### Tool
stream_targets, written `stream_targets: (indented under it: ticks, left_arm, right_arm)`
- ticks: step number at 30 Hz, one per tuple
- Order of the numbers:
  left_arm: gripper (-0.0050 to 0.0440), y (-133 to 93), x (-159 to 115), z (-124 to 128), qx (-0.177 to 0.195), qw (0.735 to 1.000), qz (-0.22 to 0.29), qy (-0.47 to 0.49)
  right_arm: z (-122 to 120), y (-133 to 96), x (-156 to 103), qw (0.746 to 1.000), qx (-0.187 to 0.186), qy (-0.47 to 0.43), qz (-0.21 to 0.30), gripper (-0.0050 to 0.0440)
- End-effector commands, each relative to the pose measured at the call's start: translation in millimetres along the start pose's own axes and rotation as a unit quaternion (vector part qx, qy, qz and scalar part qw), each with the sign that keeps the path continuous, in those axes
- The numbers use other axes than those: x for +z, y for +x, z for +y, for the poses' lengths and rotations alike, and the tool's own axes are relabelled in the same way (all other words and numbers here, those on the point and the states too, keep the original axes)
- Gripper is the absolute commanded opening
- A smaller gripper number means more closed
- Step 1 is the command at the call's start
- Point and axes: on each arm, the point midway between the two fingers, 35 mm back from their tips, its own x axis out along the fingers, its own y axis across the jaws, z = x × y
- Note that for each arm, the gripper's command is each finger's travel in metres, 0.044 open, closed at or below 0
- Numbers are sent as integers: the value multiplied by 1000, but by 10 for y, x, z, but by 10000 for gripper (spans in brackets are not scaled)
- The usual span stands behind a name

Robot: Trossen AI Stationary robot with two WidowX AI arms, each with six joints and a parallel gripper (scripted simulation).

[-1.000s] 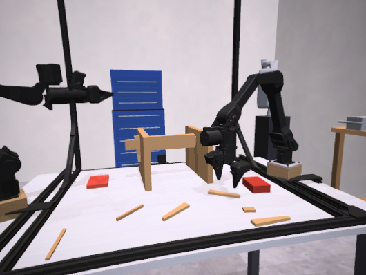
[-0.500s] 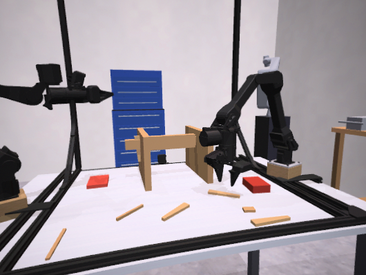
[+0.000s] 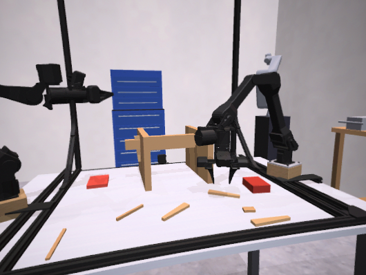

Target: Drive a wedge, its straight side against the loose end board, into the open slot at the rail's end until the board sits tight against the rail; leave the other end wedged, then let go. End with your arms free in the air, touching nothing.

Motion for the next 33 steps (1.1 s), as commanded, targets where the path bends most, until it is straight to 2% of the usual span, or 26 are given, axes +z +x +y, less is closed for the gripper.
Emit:
stream_targets:
  ticks: [1, 5, 8, 15, 17, 22, 28, 33]
  left_arm:
    - [273, 1, 0, -43, 1, 996, 1, -85]
    - [273, -3, 4, -101, 1, 975, 1, -222]
    - [273, -5, 7, -136, 1, 950, 1, -313]
    - [273, -8, 10, -212, 1, 861, 1, -509]
    - [273, -8, 10, -212, 1, 861, 1, -509]
    - [273, -10, 11, -244, 1, 814, 1, -581]
    - [273, -10, 12, -251, 1, 803, 1, -596]
    - [273, 136, 5, -239, 1, 803, 1, -596]
  right_arm:
    - [2, -2, 17, 1000, 0, -3, -3, 440]
    - [2, -2, 17, 1000, 0, -3, -3, 440]
    - [2, -2, 17, 1000, 0, -3, -3, 440]
    - [2, -2, 17, 1000, 0, -3, -3, 440]
    - [2, -2, 17, 1000, 0, -3, -3, 440]
    - [2, -2, 17, 1000, 0, -3, -3, 440]
    - [2, -2, 17, 1000, 0, -3, -3, 440]
    - [2, -2, 17, 1000, 0, -3, -3, 440]
